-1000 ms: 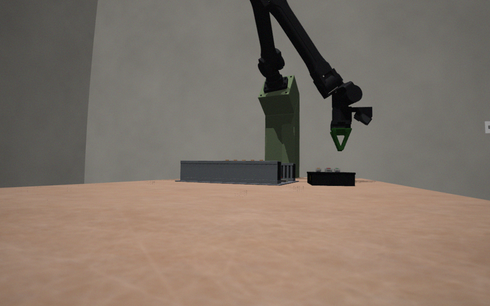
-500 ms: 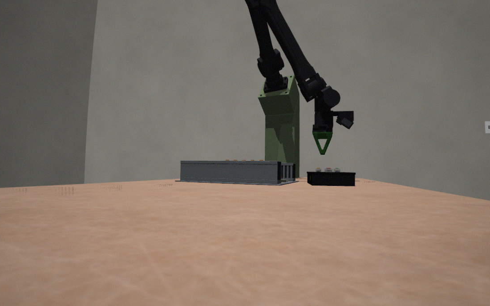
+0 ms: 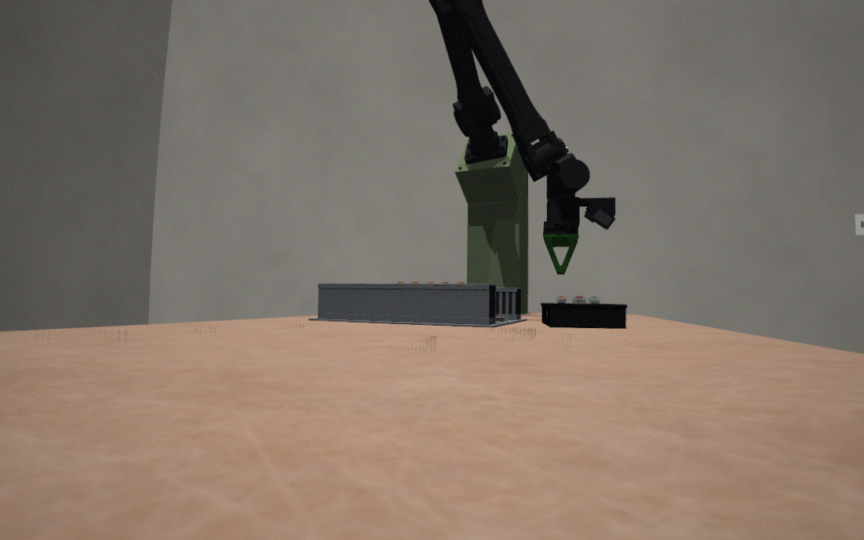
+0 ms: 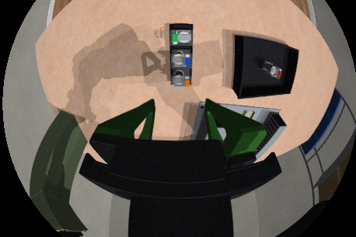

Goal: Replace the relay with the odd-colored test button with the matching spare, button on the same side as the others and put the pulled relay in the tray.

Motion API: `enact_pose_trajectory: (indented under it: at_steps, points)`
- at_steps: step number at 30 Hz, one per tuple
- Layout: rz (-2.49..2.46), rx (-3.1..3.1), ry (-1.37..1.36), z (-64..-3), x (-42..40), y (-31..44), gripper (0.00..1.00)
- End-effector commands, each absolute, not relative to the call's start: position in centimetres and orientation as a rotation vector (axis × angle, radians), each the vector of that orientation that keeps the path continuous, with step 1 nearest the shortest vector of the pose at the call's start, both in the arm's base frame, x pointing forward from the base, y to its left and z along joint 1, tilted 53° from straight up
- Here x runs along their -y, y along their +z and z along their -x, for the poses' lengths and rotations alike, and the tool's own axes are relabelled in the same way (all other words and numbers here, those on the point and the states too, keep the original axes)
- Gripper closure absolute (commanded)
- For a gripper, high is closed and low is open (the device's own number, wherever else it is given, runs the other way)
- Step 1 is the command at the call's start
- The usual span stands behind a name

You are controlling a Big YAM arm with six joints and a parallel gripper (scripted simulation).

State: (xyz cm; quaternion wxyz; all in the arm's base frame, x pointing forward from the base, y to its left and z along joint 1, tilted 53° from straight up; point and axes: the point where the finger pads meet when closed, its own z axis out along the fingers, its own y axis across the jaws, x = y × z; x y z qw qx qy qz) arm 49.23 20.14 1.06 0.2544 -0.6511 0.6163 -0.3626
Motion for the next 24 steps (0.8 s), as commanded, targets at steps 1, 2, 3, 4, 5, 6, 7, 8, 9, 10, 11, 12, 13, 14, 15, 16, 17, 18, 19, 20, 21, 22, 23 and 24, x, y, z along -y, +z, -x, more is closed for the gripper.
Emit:
enact_pose_trajectory:
  at_steps: [1,2,3,4,5,6,7,8,9,10,11,12,13,14,15,16,17,18,19,20,21,22,23,24]
  points:
    - [1.76,-1.658,-0.983,-49.03,-20.09,2.05,0.41]
    - [1.76,-1.658,-0.982,-49.0,-20.18,2.05,0.41]
    - [1.76,-1.658,-0.982,-49.0,-20.18,2.05,0.41]
    - [1.76,-1.658,-0.982,-49.0,-20.18,2.05,0.41]
    - [1.76,-1.657,-0.981,-48.98,-20.25,2.05,0.41]
    - [1.76,-1.656,-0.98,-48.96,-20.31,2.06,0.41]
    - [1.76,-1.656,-0.979,-48.94,-20.37,2.06,0.41]
    - [1.76,-1.656,-0.979,-48.92,-20.41,2.06,0.41]
    - [1.76,-1.655,-0.978,-48.91,-20.45,2.06,0.41]
    - [1.76,-1.655,-0.978,-48.9,-20.48,2.06,0.41]
    - [1.76,-1.655,-0.977,-48.89,-20.51,2.07,0.41]
    - [1.76,-1.654,-0.977,-48.88,-20.53,2.07,0.41]
    - [1.76,-1.654,-0.977,-48.88,-20.55,2.07,0.41]
    - [1.76,-1.654,-0.976,-48.87,-20.57,2.07,0.41]
    - [1.76,-1.654,-0.976,-48.87,-20.59,2.07,0.41]
    - [1.76,-1.654,-0.976,-48.86,-20.6,2.07,0.41]
    - [1.761,-1.654,-0.976,-48.86,-20.61,2.07,0.41]
    - [1.761,-1.654,-0.976,-48.86,-20.62,2.07,0.41]
    - [1.761,-1.654,-0.976,-48.86,-20.62,2.07,0.41]
    - [1.761,-1.654,-0.976,-48.86,-20.62,2.07,0.41]
    - [1.761,-1.654,-0.976,-48.86,-20.62,2.07,0.41]
    - [1.761,-1.654,-0.976,-48.85,-20.63,2.07,0.41]
    - [1.761,-1.654,-0.976,-48.85,-20.64,2.07,0.41]
    - [1.761,-1.653,-0.975,-48.85,-20.64,2.07,0.41]
